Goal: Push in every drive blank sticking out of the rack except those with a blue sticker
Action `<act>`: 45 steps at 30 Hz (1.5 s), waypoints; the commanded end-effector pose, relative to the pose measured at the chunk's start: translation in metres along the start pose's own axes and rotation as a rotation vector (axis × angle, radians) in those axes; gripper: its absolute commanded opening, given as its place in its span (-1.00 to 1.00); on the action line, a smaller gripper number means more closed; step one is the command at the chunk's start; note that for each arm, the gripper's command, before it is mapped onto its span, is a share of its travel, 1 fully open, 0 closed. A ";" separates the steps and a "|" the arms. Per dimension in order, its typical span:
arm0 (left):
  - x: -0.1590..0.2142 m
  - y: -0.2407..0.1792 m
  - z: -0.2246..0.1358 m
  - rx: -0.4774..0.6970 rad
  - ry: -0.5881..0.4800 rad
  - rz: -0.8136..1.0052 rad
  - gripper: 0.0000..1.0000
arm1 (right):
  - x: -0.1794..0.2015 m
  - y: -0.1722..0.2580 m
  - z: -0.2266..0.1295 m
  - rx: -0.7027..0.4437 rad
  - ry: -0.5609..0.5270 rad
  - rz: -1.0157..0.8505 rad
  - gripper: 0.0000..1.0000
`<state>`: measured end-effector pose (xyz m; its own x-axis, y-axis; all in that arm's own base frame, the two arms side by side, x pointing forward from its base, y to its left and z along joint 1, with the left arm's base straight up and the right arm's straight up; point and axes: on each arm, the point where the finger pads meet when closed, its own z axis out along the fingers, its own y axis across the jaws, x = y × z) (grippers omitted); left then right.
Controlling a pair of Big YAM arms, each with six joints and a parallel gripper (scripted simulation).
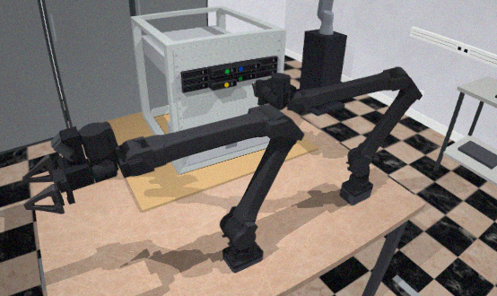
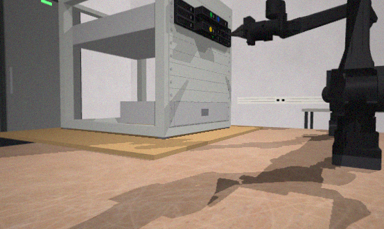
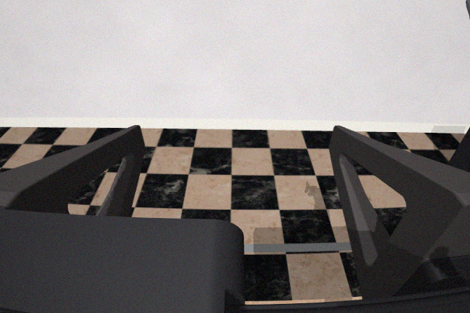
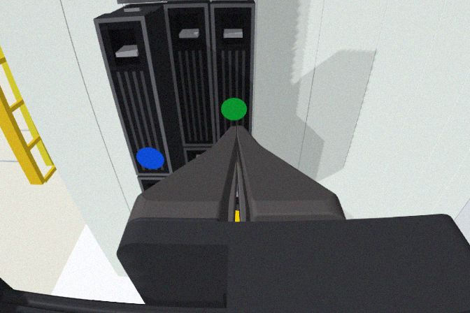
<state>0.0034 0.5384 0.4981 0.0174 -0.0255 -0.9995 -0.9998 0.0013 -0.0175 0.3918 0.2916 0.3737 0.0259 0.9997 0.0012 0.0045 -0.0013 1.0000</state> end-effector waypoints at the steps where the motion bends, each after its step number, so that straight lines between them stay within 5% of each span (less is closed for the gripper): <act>1: -0.003 0.005 0.006 -0.006 -0.025 0.017 1.00 | 0.003 0.010 -0.024 -0.009 0.016 -0.005 -1.00; 15: -0.003 0.005 0.006 -0.006 -0.025 0.017 1.00 | 0.023 0.035 -0.035 -0.039 0.016 0.049 -1.00; 28: -0.003 0.005 0.006 -0.006 -0.025 0.017 1.00 | 0.120 0.028 -0.038 -0.031 0.017 0.049 -1.00; 35: -0.003 0.005 0.006 -0.006 -0.025 0.017 1.00 | 0.109 0.045 -0.033 -0.045 -0.002 0.081 -1.00; 45: -0.003 0.005 0.006 -0.006 -0.025 0.017 1.00 | 0.118 0.026 0.034 -0.029 0.000 0.030 -1.00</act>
<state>0.0034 0.5384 0.4981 0.0174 -0.0255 -0.9995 -0.9998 0.0013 -0.0175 0.4049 0.4046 0.3728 0.0029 1.0000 0.0019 0.0033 -0.0020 1.0000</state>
